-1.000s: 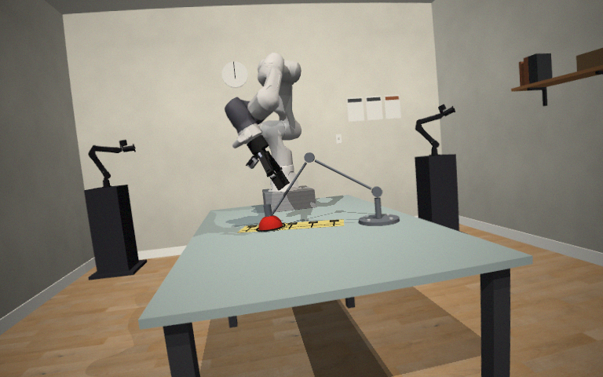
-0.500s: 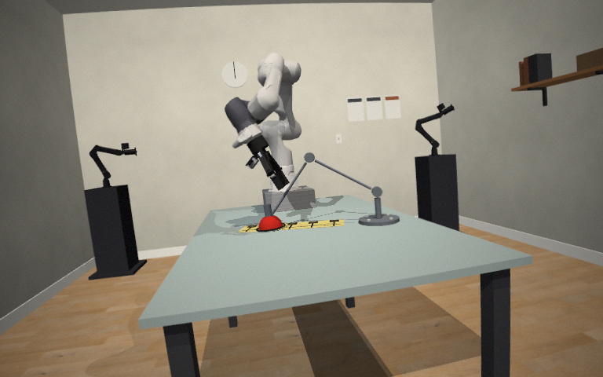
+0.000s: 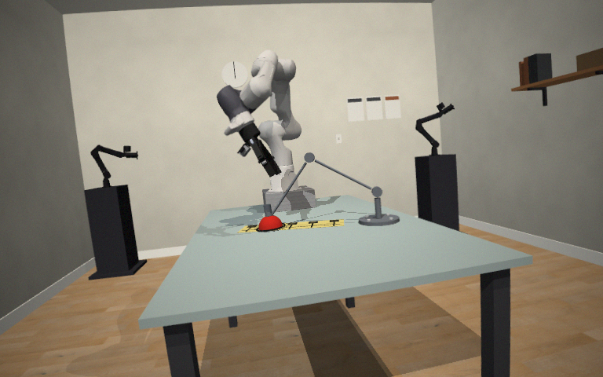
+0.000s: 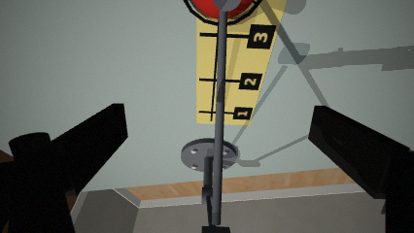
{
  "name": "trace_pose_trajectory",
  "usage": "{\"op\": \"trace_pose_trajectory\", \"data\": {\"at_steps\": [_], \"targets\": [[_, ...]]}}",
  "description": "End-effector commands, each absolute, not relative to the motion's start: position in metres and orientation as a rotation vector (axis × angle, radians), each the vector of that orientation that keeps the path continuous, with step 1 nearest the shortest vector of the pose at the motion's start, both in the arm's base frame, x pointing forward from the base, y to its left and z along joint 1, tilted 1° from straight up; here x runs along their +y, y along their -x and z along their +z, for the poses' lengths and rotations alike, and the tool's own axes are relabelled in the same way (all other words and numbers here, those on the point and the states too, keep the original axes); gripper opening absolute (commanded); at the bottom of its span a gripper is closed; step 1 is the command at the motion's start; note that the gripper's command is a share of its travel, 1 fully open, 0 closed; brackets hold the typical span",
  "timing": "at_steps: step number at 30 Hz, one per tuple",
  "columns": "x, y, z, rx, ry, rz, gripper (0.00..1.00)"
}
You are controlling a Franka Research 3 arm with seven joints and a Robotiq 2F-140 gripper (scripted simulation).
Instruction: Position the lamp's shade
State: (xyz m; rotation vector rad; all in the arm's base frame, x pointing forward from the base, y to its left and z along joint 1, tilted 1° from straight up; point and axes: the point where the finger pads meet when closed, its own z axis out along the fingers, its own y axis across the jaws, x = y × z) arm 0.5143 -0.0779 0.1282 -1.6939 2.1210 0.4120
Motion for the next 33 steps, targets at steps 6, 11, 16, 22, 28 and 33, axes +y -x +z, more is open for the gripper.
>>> {"op": "trace_pose_trajectory", "data": {"at_steps": [6, 11, 16, 22, 28, 33], "targets": [[-0.088, -0.507, 0.152, 2.141, 1.683, 0.431, 1.00], [-0.098, -0.506, 0.170, 2.131, 1.688, 0.421, 1.00], [-0.108, -0.505, 0.188, 2.121, 1.693, 0.411, 1.00], [-0.108, -0.507, 0.187, 2.115, 1.696, 0.404, 1.00], [-0.108, -0.509, 0.186, 2.106, 1.701, 0.394, 1.00], [-0.108, -0.511, 0.185, 2.099, 1.705, 0.386, 1.00]]}}
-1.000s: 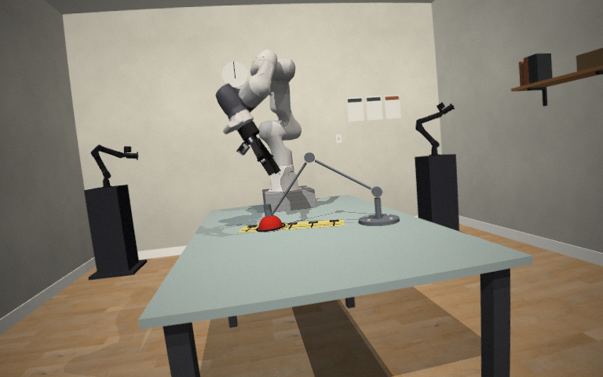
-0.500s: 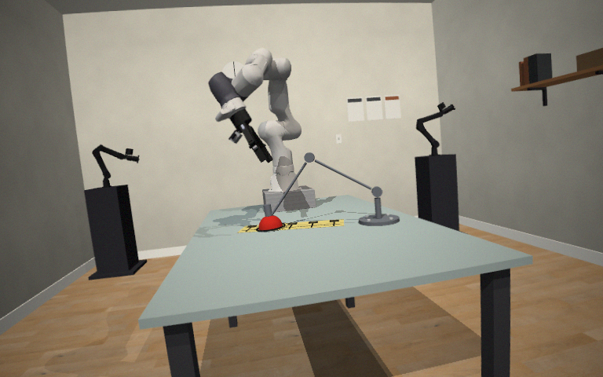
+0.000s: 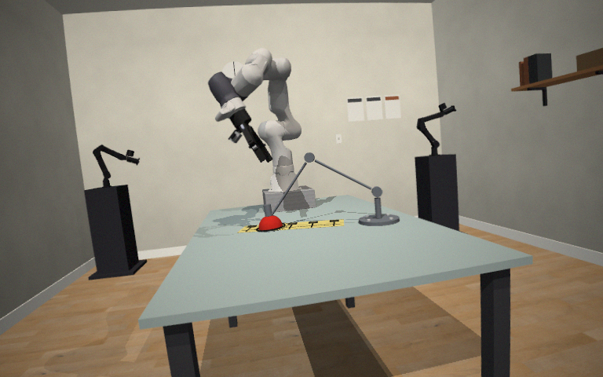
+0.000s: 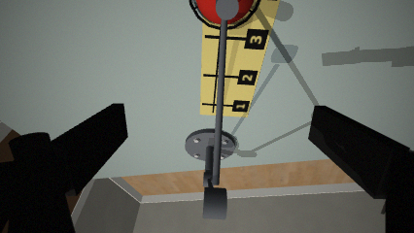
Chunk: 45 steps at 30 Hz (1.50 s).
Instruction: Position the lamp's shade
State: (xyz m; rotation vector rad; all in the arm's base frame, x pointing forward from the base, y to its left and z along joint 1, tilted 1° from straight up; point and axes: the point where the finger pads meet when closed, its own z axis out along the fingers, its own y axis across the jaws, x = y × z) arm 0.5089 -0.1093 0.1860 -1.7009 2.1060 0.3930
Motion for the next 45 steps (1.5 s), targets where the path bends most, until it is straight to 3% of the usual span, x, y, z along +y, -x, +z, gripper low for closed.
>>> {"op": "trace_pose_trajectory", "data": {"at_steps": [1, 36, 45], "targets": [[-0.108, -0.511, 0.185, 2.099, 1.705, 0.386, 1.00], [-0.109, -0.509, 0.186, 2.107, 1.699, 0.392, 1.00], [-0.110, -0.509, 0.223, 2.107, 1.699, 0.392, 1.00]]}}
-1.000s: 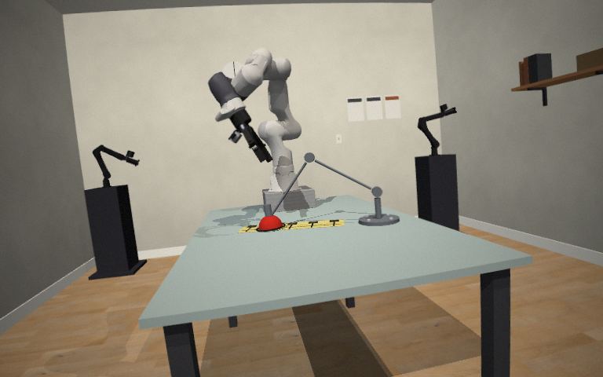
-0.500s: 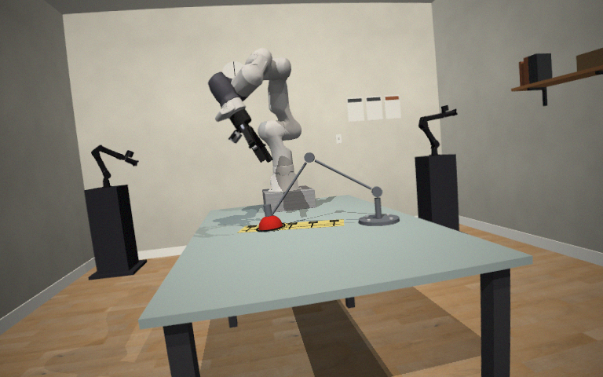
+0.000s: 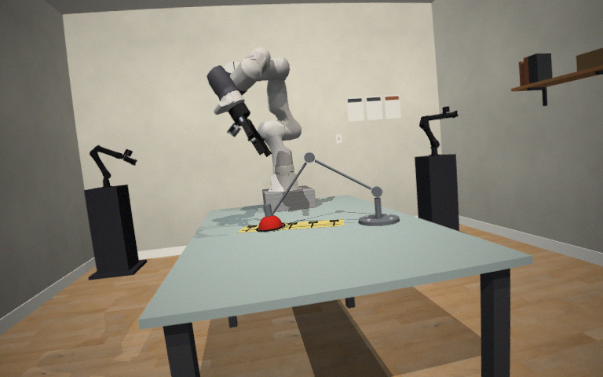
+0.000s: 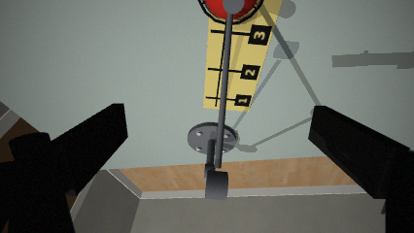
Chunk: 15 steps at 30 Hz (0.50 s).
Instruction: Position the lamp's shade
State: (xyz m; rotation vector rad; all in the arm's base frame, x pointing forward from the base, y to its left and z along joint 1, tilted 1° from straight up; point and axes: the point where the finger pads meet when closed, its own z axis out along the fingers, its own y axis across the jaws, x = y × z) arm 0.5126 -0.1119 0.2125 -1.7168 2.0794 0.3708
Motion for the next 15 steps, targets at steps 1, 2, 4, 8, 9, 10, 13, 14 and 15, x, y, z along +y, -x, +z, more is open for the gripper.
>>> {"op": "trace_pose_trajectory", "data": {"at_steps": [1, 2, 4, 8, 9, 10, 13, 14, 15], "targets": [[-0.110, -0.509, 0.227, 2.107, 1.699, 0.392, 1.00], [-0.110, -0.509, 0.231, 2.107, 1.699, 0.392, 1.00], [-0.110, -0.509, 0.239, 2.107, 1.699, 0.392, 1.00], [-0.110, -0.509, 0.247, 2.107, 1.699, 0.392, 1.00], [-0.110, -0.509, 0.251, 2.104, 1.701, 0.390, 1.00], [-0.111, -0.510, 0.255, 2.101, 1.703, 0.388, 1.00], [-0.112, -0.510, 0.267, 2.093, 1.708, 0.381, 1.00], [-0.112, -0.510, 0.271, 2.090, 1.710, 0.378, 1.00], [-0.112, -0.511, 0.274, 2.087, 1.712, 0.376, 1.00]]}}
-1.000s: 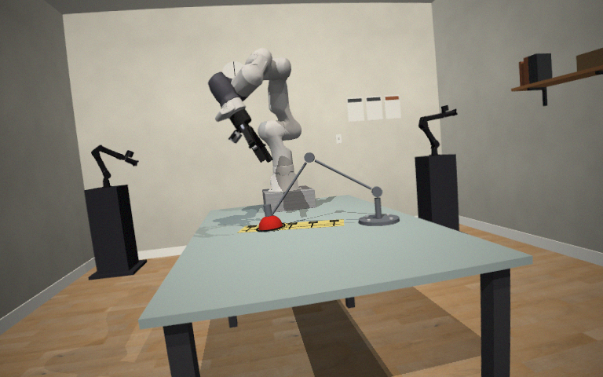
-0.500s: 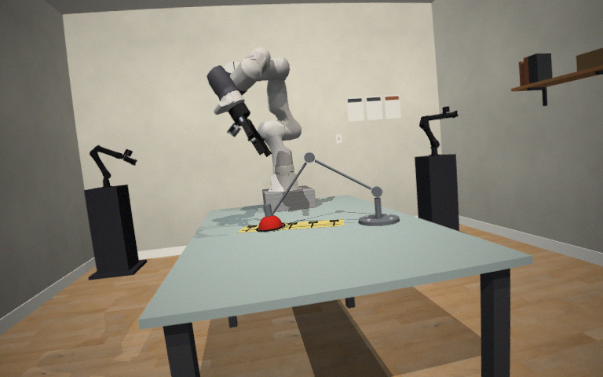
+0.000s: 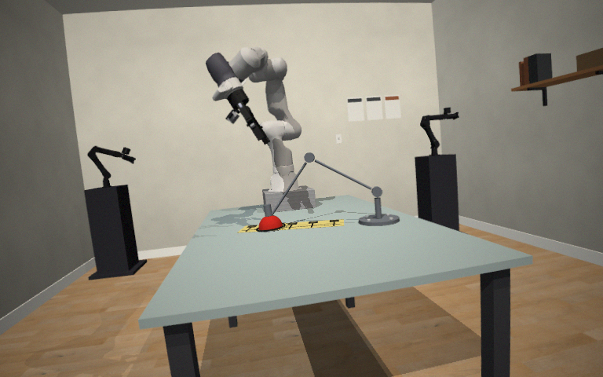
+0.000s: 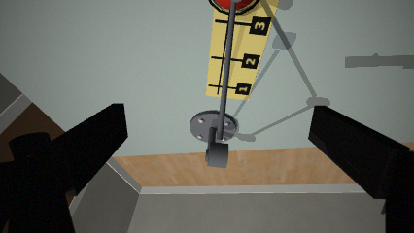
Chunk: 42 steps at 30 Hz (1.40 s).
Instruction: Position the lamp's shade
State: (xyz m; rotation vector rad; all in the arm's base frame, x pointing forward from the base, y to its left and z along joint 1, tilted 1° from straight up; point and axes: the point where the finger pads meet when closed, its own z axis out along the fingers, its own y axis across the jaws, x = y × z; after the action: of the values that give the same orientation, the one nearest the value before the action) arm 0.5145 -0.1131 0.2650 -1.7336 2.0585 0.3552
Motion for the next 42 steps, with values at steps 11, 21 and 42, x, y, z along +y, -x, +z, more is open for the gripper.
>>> {"op": "trace_pose_trajectory", "data": {"at_steps": [11, 21, 42], "targets": [[-0.111, -0.513, 0.306, 2.063, 1.727, 0.356, 1.00], [-0.073, -0.524, 0.305, 2.046, 1.737, 0.338, 1.00], [0.001, -0.531, 0.307, 2.003, 1.779, 0.348, 1.00]]}}
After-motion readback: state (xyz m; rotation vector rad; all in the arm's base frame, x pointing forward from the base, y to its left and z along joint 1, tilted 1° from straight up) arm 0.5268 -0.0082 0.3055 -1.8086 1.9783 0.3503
